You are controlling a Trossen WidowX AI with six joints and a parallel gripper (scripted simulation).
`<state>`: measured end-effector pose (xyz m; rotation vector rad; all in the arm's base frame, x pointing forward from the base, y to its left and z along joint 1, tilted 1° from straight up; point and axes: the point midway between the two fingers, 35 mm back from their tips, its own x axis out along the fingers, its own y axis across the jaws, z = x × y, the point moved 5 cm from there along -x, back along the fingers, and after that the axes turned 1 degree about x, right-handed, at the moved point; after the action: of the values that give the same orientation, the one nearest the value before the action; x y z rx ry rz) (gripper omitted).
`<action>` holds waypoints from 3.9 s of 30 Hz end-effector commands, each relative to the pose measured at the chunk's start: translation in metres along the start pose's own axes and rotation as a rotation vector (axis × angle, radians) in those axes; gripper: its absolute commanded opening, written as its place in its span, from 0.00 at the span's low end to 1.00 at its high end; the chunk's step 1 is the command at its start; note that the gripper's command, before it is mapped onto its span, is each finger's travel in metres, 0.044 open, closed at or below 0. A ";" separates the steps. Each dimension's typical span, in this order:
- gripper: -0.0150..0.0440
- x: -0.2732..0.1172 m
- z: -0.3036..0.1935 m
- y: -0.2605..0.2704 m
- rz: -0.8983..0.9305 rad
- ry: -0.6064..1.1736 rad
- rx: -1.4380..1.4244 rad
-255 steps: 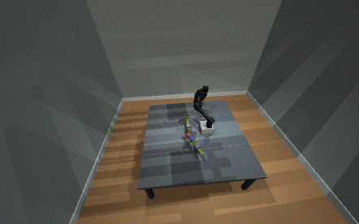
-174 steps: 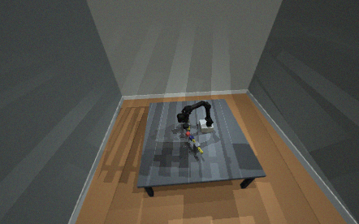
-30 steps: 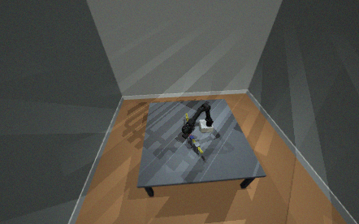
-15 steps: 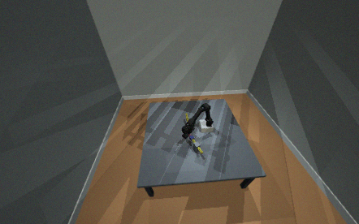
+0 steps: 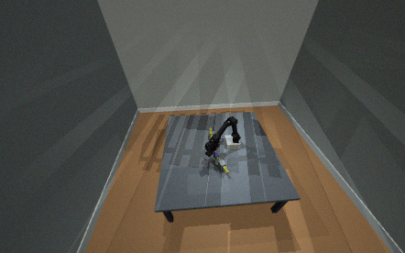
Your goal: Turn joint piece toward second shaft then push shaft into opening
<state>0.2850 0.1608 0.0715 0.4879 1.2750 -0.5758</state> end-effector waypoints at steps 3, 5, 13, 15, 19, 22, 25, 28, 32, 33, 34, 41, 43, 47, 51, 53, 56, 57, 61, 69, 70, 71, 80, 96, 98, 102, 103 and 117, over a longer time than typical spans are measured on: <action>0.56 0.000 0.001 0.000 -0.001 -0.005 -0.003; 0.56 0.000 0.001 0.000 -0.001 -0.005 -0.003; 0.56 0.000 0.001 0.000 -0.001 -0.005 -0.003; 0.56 0.000 0.001 0.000 -0.001 -0.005 -0.003; 0.56 0.000 0.001 0.000 -0.001 -0.005 -0.003; 0.56 0.000 0.001 0.000 -0.001 -0.005 -0.003; 0.56 0.000 0.001 0.000 -0.001 -0.005 -0.003; 0.56 0.000 0.001 0.000 -0.001 -0.005 -0.003; 0.56 0.000 0.001 0.000 -0.001 -0.005 -0.003; 0.52 0.000 0.000 0.000 0.000 0.000 0.000; 0.50 0.000 0.000 0.000 0.000 0.000 0.000; 0.41 0.000 0.000 0.000 0.000 0.000 0.000; 0.33 0.000 0.000 0.000 0.000 0.000 0.000; 0.25 0.000 0.000 0.000 0.000 0.000 0.000; 0.25 0.000 0.000 0.000 -0.002 0.004 0.012; 0.25 0.000 0.001 -0.001 -0.008 0.012 0.042; 0.25 0.001 0.001 -0.003 -0.021 0.028 0.102; 0.25 0.001 0.001 -0.004 -0.024 0.032 0.119; 0.25 0.002 0.002 -0.006 -0.035 0.048 0.181; 0.25 0.003 0.003 -0.010 -0.053 0.080 0.306; 0.25 0.003 0.003 -0.010 -0.054 0.085 0.322; 0.25 0.003 0.003 -0.011 -0.056 0.089 0.338; 0.25 0.005 0.003 -0.016 -0.069 0.128 0.480; 0.25 0.007 0.000 -0.025 -0.078 0.199 0.735; 0.25 0.008 0.000 -0.026 -0.077 0.209 0.767; 0.25 0.008 -0.001 -0.028 -0.075 0.228 0.833; 0.25 0.008 -0.001 -0.029 -0.075 0.229 0.837; 0.25 0.008 -0.001 -0.028 -0.074 0.228 0.835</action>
<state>0.2674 0.1389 0.0625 1.2270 1.2304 -1.1458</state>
